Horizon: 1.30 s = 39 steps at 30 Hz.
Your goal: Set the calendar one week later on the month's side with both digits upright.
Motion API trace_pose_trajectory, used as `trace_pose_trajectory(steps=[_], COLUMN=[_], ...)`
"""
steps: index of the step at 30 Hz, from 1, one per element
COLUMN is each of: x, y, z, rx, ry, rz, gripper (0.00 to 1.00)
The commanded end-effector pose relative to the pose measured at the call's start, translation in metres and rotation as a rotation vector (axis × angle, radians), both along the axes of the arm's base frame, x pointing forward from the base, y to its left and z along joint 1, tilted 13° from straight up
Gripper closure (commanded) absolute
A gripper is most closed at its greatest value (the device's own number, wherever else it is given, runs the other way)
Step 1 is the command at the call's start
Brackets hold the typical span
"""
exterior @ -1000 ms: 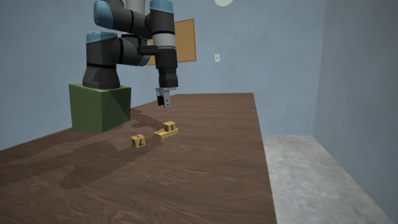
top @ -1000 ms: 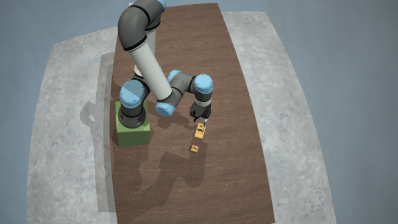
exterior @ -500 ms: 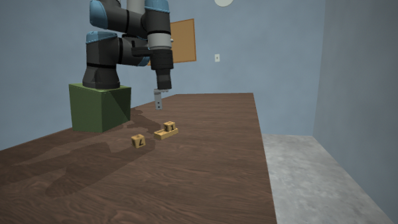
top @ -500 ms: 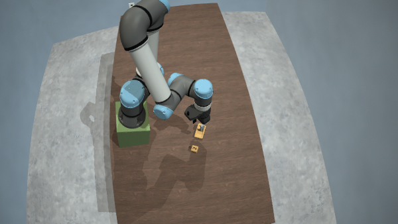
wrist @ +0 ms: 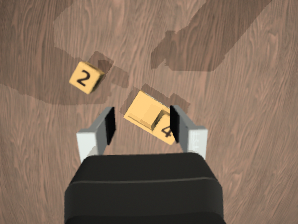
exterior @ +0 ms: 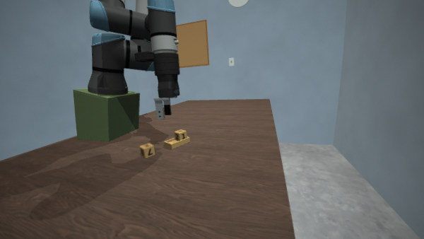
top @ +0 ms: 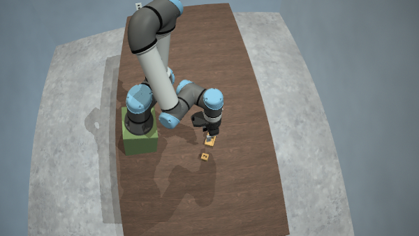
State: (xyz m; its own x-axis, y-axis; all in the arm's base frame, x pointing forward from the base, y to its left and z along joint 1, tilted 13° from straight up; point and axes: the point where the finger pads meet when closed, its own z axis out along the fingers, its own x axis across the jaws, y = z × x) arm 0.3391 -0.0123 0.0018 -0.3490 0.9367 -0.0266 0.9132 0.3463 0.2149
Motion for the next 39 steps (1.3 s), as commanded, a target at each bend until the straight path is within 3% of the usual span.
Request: trace_pose_trajectory(steps=[1, 10, 24, 27, 39], x=[-0.002, -0.004, -0.007, -0.007, -0.007], y=[-0.006, -0.012, -0.025, -0.026, -0.038], z=[-0.002, -0.004, -0.008, -0.008, -0.01], rx=[0.036, 0.075, 0.168, 0.169, 0.249], ry=[0.009, 0.018, 0.041, 0.041, 0.059], rz=[-0.17, -0.351, -0.777, -0.783, -1.146], gripper=[0.0, 0.0, 0.0, 0.0, 0.0])
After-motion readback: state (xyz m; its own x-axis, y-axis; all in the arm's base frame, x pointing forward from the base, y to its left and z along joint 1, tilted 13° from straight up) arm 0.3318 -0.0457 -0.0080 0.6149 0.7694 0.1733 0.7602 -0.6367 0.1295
